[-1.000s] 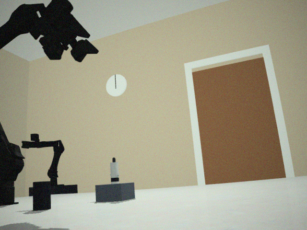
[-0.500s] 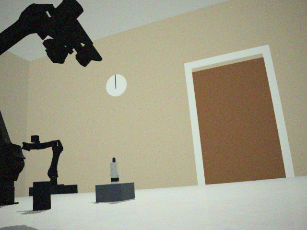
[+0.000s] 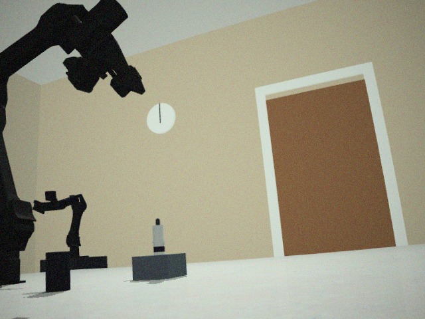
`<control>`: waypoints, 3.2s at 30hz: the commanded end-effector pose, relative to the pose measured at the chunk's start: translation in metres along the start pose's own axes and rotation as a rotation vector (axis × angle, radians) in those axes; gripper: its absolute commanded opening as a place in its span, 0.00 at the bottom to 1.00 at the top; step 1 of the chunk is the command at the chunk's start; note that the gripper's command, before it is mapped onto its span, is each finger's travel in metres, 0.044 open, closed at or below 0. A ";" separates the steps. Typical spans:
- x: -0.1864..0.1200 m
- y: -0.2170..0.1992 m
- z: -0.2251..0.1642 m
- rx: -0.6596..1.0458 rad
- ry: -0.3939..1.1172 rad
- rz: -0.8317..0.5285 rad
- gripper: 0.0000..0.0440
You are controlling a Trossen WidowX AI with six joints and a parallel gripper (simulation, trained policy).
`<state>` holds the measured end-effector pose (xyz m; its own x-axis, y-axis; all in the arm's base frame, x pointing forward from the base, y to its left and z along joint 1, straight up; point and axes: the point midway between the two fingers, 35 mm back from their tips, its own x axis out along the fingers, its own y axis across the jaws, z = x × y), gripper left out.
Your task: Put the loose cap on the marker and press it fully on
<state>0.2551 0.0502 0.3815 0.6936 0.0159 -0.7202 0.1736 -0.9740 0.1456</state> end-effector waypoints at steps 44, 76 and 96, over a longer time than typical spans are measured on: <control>0.081 0.057 0.035 0.179 -0.350 0.030 0.75; 0.125 0.105 0.072 0.296 -0.553 0.029 0.74; 0.150 0.126 0.109 0.356 -0.710 -0.004 0.73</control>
<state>0.3060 -0.0925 0.2237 0.0809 -0.0220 -0.9965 -0.1401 -0.9901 0.0105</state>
